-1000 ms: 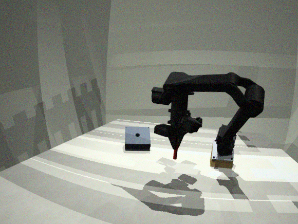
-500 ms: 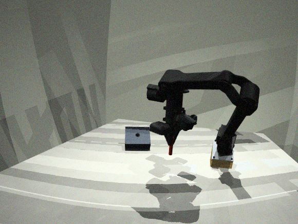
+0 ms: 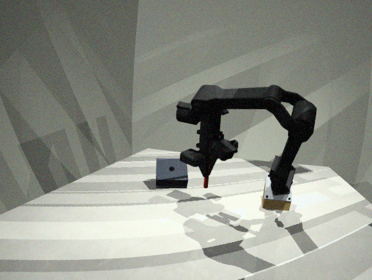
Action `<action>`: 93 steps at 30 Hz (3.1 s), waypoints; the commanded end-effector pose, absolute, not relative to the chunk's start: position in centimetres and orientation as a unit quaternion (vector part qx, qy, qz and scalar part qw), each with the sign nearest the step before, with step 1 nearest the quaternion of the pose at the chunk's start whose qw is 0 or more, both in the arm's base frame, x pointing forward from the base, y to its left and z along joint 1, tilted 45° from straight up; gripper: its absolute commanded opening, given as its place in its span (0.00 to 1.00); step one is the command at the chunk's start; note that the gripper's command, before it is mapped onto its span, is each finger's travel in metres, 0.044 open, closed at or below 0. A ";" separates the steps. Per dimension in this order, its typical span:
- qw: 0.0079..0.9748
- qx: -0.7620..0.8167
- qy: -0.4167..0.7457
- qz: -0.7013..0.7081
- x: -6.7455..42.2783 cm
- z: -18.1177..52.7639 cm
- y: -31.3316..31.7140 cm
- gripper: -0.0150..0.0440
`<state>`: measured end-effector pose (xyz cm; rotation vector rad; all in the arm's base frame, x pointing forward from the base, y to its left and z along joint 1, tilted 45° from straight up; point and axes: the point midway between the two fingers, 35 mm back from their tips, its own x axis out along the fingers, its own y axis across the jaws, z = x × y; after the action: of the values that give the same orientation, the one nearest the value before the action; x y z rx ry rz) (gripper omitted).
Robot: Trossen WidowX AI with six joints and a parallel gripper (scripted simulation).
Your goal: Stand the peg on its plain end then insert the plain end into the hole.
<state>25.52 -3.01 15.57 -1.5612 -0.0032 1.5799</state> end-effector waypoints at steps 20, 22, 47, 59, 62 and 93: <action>0.404 -0.667 0.042 0.624 29.1 14.8 -6.6 0.25; 0.401 -0.670 0.045 0.623 29.4 14.7 -6.9 0.25; 0.360 -0.706 0.093 0.603 33.2 13.8 -10.8 0.25; 0.341 -0.721 0.118 0.591 35.0 13.3 -12.7 0.25; 0.336 -0.725 0.124 0.588 35.5 13.2 -13.2 0.25; 0.315 -0.742 0.152 0.572 39.0 8.3 -15.0 0.25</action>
<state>38.87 -14.98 9.27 -1.9609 0.3890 1.5014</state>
